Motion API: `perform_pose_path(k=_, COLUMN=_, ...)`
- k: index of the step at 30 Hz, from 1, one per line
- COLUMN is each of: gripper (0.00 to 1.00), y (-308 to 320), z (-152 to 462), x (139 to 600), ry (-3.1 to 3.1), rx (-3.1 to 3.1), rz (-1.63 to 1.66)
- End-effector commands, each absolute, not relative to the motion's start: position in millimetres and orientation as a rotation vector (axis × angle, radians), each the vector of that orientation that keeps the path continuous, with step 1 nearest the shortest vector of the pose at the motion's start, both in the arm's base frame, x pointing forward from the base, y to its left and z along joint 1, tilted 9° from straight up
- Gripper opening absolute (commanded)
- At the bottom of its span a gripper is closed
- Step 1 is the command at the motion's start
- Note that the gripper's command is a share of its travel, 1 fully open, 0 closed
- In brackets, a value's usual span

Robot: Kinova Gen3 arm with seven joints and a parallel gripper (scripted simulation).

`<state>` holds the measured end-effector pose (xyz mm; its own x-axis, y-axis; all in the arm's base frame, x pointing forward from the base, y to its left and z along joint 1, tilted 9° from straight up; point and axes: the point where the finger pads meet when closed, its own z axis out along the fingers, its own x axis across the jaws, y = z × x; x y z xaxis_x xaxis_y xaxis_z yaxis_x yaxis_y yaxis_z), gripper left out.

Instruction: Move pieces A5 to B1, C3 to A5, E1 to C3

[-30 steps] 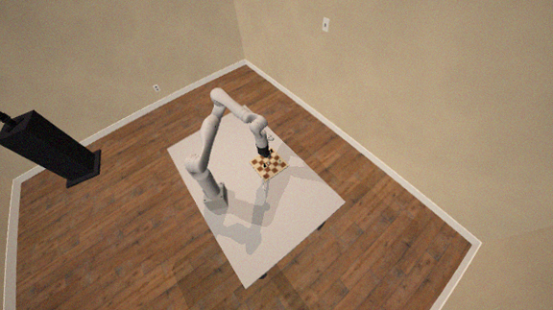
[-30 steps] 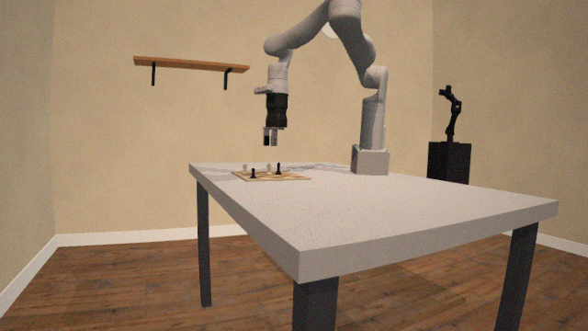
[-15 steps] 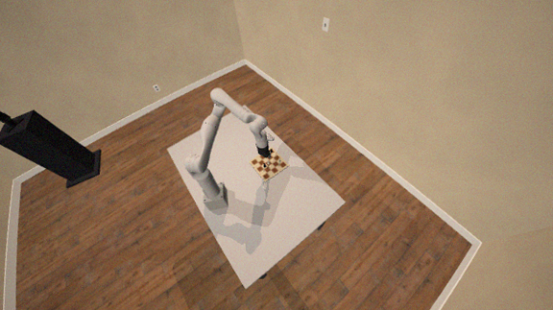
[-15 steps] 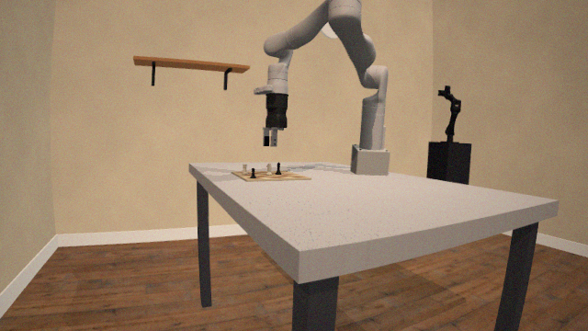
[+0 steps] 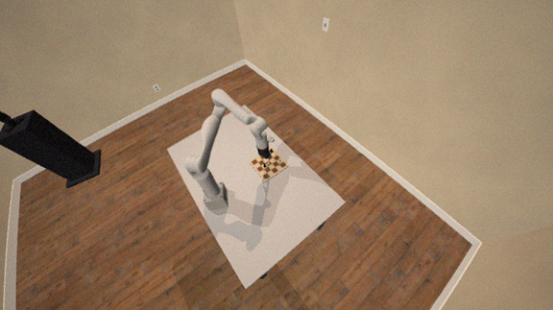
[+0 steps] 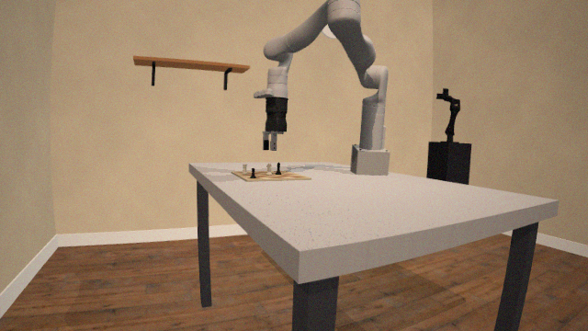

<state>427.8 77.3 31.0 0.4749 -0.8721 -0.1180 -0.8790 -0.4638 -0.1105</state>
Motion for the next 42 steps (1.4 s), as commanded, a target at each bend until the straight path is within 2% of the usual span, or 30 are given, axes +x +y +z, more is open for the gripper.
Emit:
perform_pose_path(k=1, gripper=0.76, y=76.6, z=28.2, x=427.0, ry=1.536, rx=-2.563, rz=0.068)
perform_pose_path(k=42, gripper=0.76, y=82.0, z=-5.0, x=428.5, ry=1.536, rx=-2.563, rz=0.068)
